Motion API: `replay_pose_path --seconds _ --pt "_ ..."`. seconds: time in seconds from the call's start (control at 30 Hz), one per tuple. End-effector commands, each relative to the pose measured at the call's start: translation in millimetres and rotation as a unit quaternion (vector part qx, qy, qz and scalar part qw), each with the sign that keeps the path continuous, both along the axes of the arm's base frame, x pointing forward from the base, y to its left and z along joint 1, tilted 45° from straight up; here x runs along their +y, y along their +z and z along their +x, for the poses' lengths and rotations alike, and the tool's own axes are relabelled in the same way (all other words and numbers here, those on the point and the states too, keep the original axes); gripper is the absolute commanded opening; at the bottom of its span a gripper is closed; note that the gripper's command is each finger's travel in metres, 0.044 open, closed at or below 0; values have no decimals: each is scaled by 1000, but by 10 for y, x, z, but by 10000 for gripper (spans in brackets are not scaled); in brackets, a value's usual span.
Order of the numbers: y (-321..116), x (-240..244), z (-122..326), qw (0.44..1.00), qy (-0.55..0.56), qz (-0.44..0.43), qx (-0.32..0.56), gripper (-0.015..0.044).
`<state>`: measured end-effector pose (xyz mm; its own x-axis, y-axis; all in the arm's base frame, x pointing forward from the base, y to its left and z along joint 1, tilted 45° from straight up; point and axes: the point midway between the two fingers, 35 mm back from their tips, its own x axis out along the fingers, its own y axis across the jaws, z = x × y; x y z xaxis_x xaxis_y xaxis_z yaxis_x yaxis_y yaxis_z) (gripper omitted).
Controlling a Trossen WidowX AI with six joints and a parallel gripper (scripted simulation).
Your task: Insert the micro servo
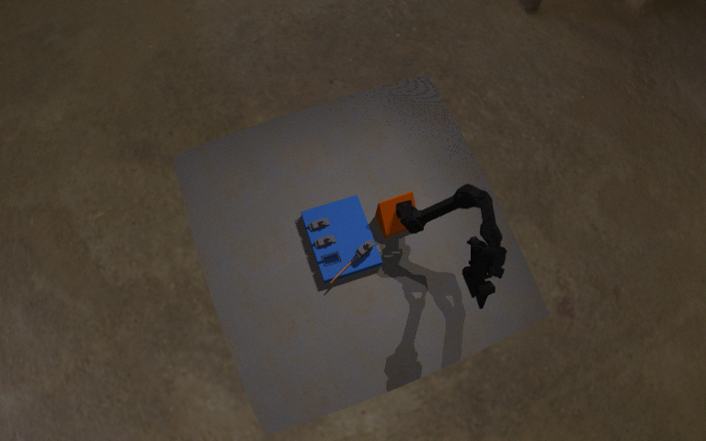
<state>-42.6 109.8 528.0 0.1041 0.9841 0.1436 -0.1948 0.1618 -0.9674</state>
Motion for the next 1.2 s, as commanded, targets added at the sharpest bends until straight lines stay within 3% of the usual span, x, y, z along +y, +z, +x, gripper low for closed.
replay_pose_path --seconds 0.0,0.53,0.83,1.17 --pt "-101 120 227 999 -18 -19 41 440" --pt "-713 466 1357 958 -122 -94 241 440" --pt "-935 482 1670 938 -155 -110 292 440" --pt "-1425 436 2168 880 -203 -137 407 440"
